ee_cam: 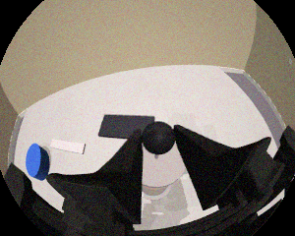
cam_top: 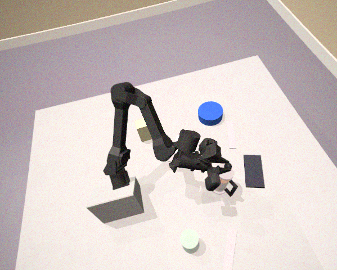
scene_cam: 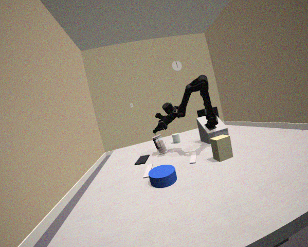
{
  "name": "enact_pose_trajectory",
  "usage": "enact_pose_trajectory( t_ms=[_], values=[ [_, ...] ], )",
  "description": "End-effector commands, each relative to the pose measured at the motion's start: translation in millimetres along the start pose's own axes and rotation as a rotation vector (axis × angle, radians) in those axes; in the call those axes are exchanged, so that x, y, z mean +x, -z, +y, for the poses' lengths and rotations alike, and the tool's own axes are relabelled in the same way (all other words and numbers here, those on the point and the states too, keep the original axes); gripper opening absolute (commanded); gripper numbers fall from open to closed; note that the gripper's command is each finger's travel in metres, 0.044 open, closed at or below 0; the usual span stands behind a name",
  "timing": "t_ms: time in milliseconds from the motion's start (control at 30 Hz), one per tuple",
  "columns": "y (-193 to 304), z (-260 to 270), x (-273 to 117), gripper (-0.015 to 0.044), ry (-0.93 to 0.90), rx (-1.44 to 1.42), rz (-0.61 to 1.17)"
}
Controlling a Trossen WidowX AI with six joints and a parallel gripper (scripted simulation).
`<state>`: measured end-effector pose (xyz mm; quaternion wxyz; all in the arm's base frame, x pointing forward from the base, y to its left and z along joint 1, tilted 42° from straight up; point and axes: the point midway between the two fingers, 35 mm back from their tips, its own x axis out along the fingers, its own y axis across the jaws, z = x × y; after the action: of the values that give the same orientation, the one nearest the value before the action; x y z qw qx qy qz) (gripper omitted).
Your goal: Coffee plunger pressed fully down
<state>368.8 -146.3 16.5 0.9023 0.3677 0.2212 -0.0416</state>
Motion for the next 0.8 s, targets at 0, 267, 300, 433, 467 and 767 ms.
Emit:
enact_pose_trajectory(
  t_ms=[0, 267, 300, 433, 467, 767],
  values=[
    [9.6, 0.2, 4.5, 0.0115, -0.005, 0.017, 0.034],
    [8.0, -0.2, 6.2, 0.0115, -0.005, 0.017, 0.034],
    [7.8, -0.3, 6.4, 0.0115, -0.005, 0.017, 0.034],
    [7.2, -0.5, 7.1, 0.0115, -0.005, 0.017, 0.034],
    [7.1, -0.5, 7.3, 0.0115, -0.005, 0.017, 0.034],
    [5.4, -0.8, 8.4, 0.0115, -0.005, 0.017, 0.034]
  ],
)
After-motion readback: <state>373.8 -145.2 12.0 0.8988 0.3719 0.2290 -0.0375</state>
